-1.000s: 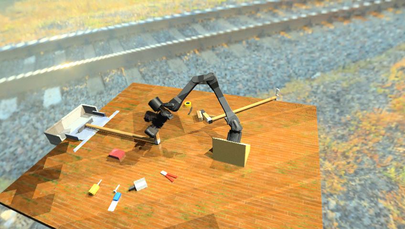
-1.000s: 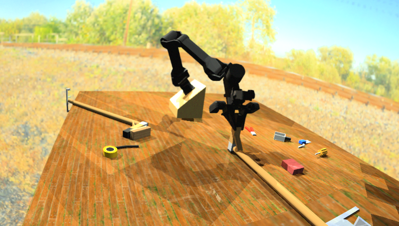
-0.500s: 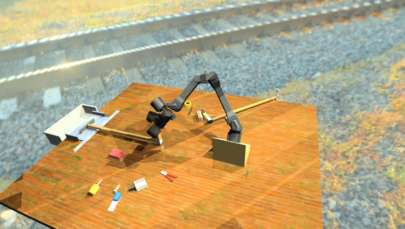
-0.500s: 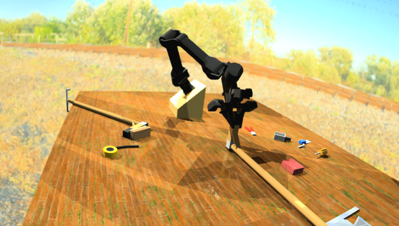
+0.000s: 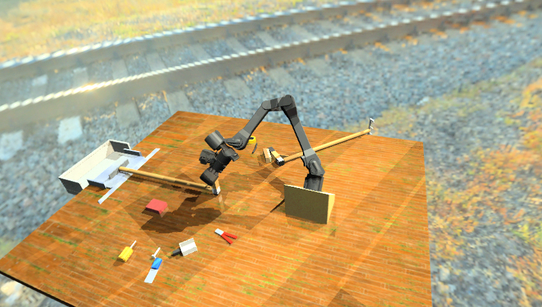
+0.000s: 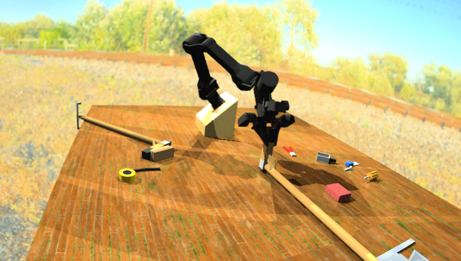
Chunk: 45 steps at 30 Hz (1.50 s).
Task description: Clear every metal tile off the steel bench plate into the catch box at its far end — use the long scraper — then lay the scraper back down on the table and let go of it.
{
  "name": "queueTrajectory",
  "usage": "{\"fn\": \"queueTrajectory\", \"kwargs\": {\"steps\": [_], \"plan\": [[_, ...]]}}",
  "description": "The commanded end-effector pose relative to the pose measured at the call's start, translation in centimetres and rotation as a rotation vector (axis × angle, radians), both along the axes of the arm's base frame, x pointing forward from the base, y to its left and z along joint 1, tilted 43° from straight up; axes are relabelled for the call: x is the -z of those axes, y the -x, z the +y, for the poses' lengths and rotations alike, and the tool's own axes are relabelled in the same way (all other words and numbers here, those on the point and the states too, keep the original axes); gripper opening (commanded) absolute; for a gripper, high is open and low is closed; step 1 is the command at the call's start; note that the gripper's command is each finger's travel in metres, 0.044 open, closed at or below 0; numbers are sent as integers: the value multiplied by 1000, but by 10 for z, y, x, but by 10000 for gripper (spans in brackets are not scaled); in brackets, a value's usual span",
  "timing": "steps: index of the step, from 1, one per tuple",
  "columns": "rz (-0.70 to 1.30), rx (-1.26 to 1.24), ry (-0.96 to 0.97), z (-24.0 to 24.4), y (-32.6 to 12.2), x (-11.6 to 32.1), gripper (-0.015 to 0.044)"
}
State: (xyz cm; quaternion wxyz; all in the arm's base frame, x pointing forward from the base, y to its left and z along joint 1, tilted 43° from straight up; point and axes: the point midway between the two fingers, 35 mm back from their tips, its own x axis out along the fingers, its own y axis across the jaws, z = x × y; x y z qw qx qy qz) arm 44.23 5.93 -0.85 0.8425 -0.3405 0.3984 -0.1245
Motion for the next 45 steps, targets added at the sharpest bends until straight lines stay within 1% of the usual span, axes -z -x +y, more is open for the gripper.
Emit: {"fn": "queueTrajectory", "kwargs": {"steps": [1,45], "plan": [[-16,-2,-5,3,3,-4,0],[-17,-5,-5,-3,51,-4,0]]}}
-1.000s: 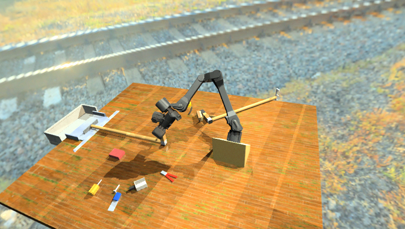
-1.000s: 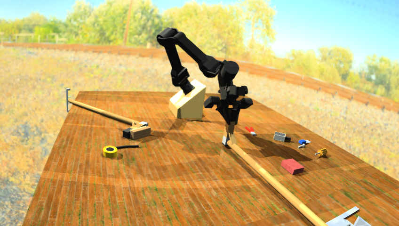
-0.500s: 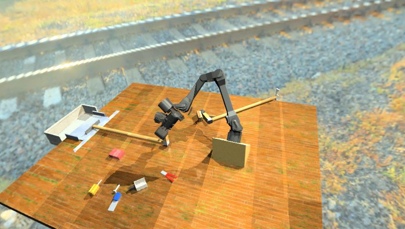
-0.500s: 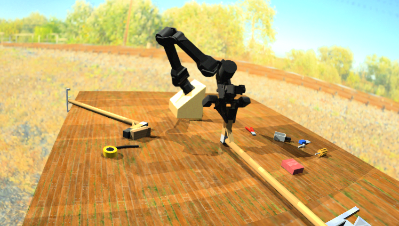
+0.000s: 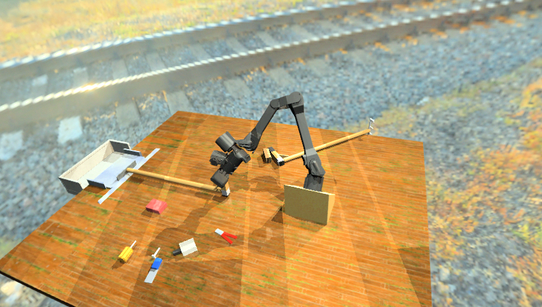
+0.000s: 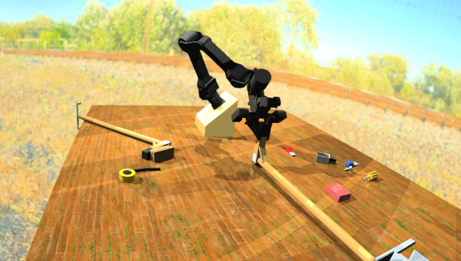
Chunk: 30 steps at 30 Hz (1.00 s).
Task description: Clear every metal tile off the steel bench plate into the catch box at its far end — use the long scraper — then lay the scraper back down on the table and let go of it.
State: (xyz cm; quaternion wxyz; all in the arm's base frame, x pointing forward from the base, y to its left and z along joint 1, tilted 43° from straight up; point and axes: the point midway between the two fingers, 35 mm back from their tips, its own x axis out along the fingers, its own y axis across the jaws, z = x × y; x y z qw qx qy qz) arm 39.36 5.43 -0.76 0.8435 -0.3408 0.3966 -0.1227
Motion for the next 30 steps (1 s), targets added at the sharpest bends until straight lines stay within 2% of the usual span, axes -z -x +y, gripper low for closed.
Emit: {"fn": "queueTrajectory", "kwargs": {"steps": [1,30], "plan": [[-15,-1,-4,2,3,-3,0],[-16,-3,-3,-5,35,-2,0]]}}
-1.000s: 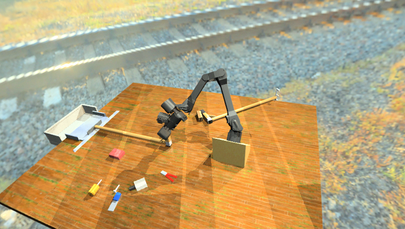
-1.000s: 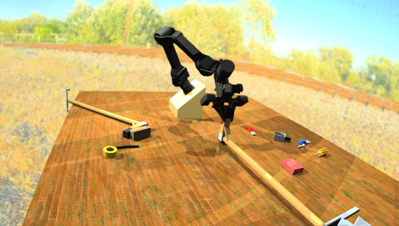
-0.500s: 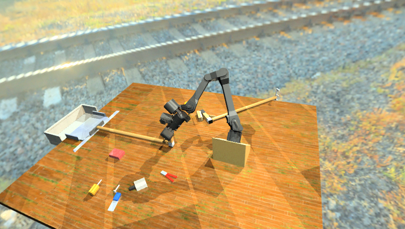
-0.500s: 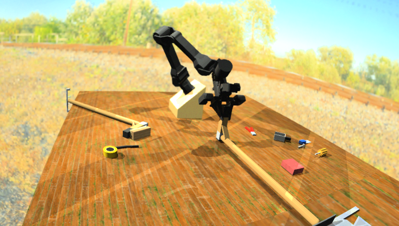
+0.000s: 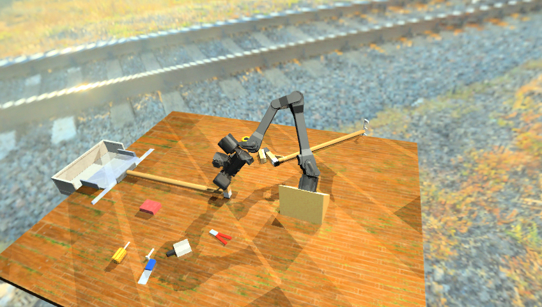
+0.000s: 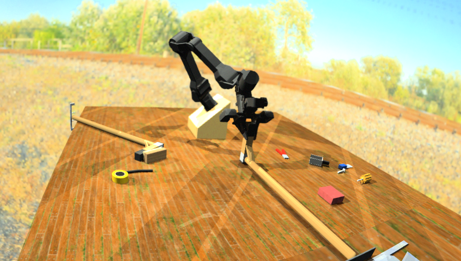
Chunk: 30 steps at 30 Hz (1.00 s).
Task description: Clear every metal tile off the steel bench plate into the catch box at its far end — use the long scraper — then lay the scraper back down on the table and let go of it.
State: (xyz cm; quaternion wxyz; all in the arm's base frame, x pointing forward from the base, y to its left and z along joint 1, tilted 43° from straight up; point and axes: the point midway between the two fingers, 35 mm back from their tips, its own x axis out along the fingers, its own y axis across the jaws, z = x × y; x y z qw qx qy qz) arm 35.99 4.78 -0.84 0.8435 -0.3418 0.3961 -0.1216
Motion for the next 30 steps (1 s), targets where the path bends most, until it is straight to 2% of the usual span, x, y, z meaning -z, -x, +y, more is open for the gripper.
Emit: {"fn": "queueTrajectory", "kwargs": {"steps": [1,30], "plan": [[-16,0,-4,1,3,-3,0],[-7,-3,-2,-5,23,0,0]]}}
